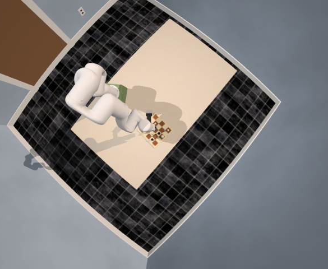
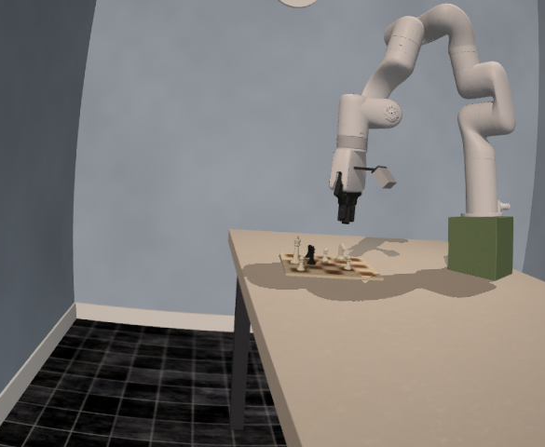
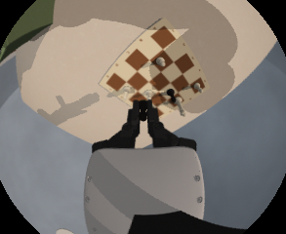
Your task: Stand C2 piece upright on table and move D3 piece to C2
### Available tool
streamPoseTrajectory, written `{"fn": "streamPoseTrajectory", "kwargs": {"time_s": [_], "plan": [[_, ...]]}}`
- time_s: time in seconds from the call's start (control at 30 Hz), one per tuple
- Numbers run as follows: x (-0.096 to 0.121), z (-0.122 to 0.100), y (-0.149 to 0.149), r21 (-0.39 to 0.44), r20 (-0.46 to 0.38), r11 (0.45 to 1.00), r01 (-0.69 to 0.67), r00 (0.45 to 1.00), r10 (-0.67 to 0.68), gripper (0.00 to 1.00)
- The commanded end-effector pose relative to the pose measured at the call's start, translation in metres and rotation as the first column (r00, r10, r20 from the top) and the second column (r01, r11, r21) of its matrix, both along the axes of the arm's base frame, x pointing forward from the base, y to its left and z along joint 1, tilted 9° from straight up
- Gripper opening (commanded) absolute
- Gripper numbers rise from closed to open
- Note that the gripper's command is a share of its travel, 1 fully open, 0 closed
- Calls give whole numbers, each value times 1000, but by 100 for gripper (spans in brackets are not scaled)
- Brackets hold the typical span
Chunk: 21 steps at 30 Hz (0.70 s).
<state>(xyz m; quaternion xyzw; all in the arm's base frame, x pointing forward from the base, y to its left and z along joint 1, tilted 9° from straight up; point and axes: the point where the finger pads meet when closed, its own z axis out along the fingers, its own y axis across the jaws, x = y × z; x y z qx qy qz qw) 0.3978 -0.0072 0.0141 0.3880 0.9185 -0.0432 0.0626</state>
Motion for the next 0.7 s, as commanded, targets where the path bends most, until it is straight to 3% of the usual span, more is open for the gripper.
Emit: {"fn": "streamPoseTrajectory", "kwargs": {"time_s": [0.0, 0.23, 0.67], "plan": [[-1, 6, -57, 5, 0, 1000, -16, 1000, 16, 0], [-12, 11, -113, 2, -1, 999, -36, 999, 36, 0], [-12, 11, -114, 2, -1, 999, -36, 999, 36, 0]]}}
